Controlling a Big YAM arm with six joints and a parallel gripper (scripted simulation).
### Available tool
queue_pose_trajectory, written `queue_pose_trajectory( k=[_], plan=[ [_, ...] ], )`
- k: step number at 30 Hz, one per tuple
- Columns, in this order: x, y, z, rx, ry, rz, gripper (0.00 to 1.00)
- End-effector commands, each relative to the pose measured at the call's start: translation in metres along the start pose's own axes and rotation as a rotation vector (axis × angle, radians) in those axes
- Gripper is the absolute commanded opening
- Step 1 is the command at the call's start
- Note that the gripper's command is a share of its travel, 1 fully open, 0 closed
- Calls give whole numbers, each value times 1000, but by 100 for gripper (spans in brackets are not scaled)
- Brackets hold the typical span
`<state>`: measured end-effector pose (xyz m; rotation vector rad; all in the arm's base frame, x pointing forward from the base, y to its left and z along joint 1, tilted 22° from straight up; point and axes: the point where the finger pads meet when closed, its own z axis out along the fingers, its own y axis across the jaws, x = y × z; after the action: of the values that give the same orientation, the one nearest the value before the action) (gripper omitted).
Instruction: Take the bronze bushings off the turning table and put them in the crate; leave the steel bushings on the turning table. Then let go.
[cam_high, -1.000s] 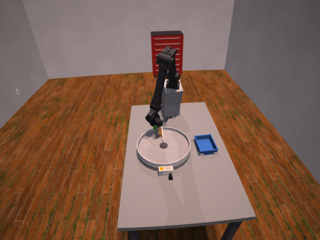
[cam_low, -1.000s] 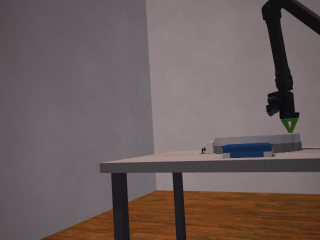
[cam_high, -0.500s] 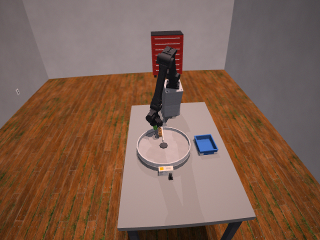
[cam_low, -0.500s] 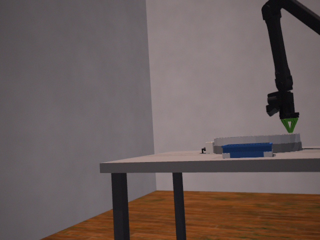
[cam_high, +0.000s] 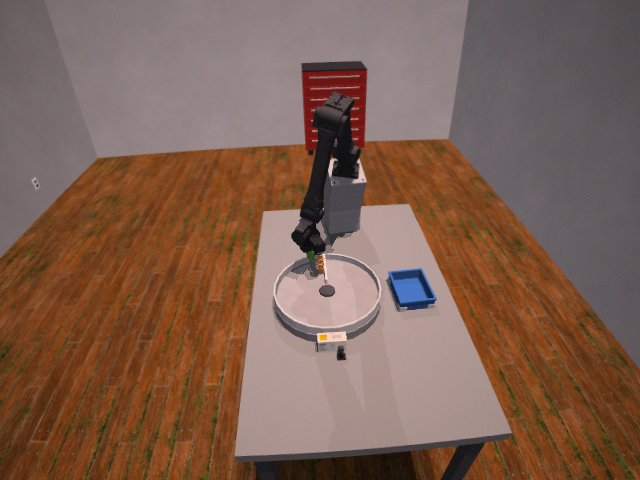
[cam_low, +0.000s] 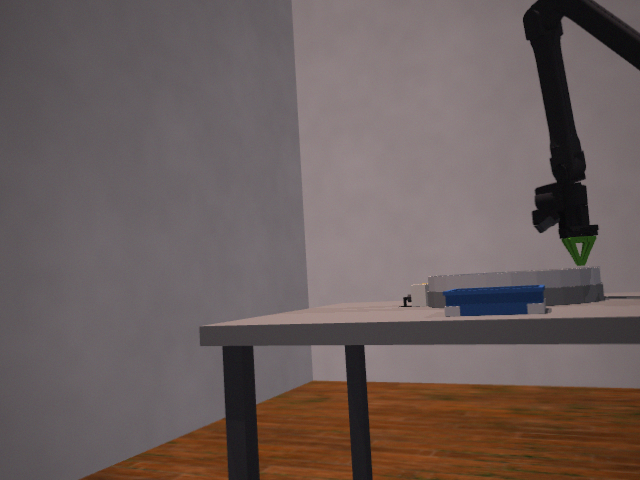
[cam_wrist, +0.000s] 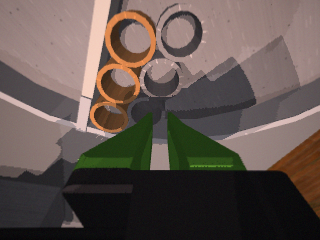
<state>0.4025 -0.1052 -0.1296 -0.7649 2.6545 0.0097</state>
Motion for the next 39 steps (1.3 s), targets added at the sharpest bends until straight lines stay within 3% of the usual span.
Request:
queue_pose_trajectory(
  k=[1, 17, 22, 39],
  plan=[
    [-11, -5, -7, 21, -20, -2, 13],
    [-11, -5, -6, 20, -19, -2, 13],
    [-7, -1, 5, 6, -8, -1, 13],
    [-9, -1, 1, 11, -12, -3, 13]
  ],
)
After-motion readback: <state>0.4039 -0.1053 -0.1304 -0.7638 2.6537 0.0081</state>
